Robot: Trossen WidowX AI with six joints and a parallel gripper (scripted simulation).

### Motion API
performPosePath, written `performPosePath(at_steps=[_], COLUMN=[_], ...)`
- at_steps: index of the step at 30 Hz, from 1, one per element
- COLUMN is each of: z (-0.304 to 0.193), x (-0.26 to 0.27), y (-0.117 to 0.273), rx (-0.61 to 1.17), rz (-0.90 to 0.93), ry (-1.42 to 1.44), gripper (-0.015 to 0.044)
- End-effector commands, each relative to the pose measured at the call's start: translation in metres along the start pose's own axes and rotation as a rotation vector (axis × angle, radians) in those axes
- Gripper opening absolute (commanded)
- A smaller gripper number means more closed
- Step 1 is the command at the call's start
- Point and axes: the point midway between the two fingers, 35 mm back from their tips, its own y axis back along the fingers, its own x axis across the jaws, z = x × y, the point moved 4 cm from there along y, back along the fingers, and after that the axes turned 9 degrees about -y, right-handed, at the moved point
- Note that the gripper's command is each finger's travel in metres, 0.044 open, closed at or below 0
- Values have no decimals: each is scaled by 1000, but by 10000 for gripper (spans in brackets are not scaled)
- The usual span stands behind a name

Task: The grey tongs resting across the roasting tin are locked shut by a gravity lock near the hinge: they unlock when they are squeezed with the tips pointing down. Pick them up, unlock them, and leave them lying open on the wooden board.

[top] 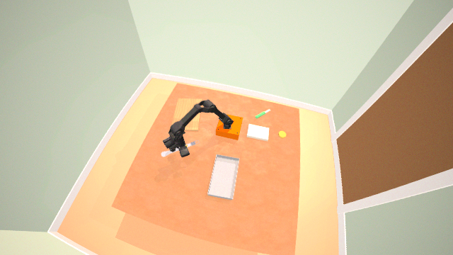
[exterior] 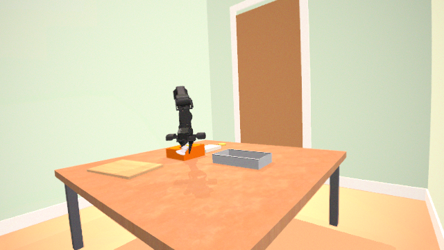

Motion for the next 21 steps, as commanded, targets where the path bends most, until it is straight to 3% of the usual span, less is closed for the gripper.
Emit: performPosePath(at_steps=[1, 13, 21], z=[10, 20, 30], x=[-22, -54, -107], y=[2, 3, 3], rx=[-5, -4, -3], rz=[-6, -9, -12], ry=[57, 133, 243], gripper=[-150, -150, -150])
